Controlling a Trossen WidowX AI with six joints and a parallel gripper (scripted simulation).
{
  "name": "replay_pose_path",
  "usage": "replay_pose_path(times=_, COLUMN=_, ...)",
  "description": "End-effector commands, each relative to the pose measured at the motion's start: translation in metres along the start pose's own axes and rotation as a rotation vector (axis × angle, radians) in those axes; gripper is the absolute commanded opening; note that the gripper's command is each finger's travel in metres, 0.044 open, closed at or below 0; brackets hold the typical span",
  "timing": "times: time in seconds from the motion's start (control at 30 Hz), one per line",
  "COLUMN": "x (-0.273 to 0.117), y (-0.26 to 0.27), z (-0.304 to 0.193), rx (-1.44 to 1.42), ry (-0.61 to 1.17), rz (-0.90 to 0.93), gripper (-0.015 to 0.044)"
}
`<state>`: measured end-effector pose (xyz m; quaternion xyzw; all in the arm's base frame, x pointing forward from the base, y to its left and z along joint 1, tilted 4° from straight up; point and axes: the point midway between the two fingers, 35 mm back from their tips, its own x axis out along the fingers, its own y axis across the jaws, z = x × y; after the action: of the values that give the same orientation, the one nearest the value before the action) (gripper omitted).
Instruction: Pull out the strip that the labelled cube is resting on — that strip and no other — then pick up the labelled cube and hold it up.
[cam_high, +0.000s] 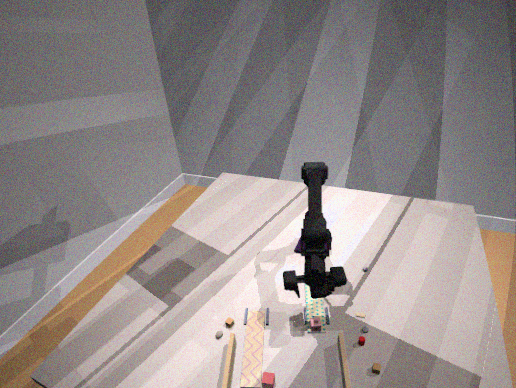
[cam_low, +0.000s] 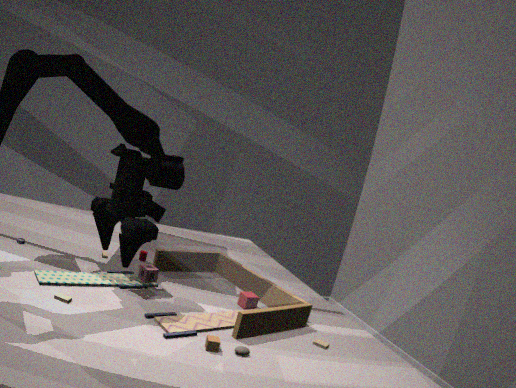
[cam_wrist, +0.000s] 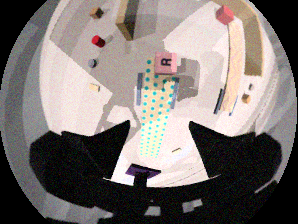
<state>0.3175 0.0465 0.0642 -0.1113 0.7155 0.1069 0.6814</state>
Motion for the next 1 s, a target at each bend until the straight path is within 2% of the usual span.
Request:
replay_pose_path(times=0.0, x=-0.003, y=-0.002, z=0.015, rx=0.002, ry=-0.004, rz=0.0, gripper=0.044)
replay_pose_path(times=0.77, x=-0.015, y=-0.006, z=0.085, rx=0.002, ry=-0.01, rz=-0.001, gripper=0.044)
replay_pose_path(times=0.97, x=-0.008, y=-0.006, z=0.085, rx=0.002, ry=-0.01, rz=-0.001, gripper=0.0282)
